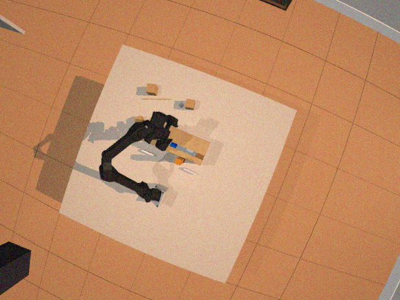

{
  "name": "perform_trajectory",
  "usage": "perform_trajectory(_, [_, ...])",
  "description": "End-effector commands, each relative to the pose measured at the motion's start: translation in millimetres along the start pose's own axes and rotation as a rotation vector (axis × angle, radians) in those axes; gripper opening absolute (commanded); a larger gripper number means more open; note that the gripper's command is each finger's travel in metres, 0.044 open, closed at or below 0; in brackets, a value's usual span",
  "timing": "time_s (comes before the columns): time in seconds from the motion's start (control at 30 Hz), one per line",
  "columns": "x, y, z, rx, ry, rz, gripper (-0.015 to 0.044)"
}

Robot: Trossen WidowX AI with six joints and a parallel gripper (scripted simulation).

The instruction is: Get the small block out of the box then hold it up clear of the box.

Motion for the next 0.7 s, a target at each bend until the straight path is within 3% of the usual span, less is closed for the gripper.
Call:
perform_trajectory(0.0, [18.5,59.6,3.8,-0.165,-0.301,0.085,0.0400])
perform_trajectory(0.1, [24.0,72.3,7.2,-0.242,-0.358,0.095,0.0400])
perform_trajectory(0.67, [21.0,78.2,5.3,-0.241,-0.357,0.095,0.0400])
Point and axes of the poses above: the point midway between the two fingers, 35 mm back from their tips, its own z axis back along the fingers, its own x axis across the jaws, y = z × x, the point moved 8 cm from there along z, back along the fingers, and after that the axes turned 15 degrees about -z, right-handed, at the moved point
